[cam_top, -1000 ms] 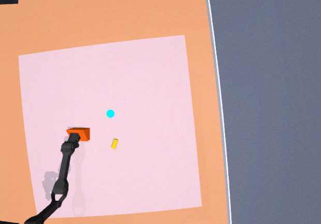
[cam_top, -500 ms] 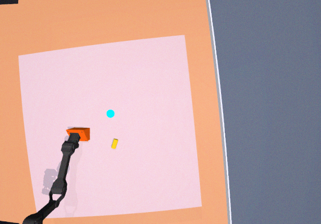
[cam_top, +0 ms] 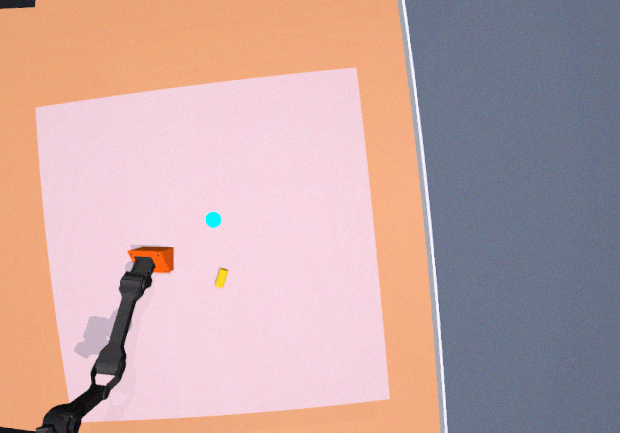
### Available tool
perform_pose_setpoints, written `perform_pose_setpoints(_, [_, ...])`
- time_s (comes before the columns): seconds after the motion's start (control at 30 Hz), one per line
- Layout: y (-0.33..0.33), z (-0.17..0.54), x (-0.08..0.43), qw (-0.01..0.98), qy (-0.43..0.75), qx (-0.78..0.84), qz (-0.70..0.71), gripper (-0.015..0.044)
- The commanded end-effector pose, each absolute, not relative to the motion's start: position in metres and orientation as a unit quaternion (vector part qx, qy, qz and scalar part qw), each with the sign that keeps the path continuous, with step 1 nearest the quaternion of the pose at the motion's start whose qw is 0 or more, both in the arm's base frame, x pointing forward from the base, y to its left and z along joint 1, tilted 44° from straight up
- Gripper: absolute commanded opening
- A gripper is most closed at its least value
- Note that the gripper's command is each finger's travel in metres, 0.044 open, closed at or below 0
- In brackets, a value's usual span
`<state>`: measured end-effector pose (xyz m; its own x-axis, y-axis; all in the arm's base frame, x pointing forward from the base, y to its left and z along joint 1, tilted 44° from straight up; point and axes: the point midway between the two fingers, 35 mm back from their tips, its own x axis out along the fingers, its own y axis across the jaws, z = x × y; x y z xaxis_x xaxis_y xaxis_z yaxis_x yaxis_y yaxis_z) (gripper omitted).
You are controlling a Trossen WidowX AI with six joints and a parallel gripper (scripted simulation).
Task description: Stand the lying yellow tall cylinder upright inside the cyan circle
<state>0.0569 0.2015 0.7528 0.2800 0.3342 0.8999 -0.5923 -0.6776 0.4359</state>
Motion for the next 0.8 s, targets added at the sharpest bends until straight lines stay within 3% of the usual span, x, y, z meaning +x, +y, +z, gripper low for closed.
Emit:
perform_pose_setpoints(0.0, [0.241, 0.731, 0.073, 0.473, -0.083, 0.664, 0.574, 0.0309])
perform_pose_setpoints(0.77, [0.354, 0.597, 0.177, 0.790, -0.029, 0.419, 0.446, 0.0309])
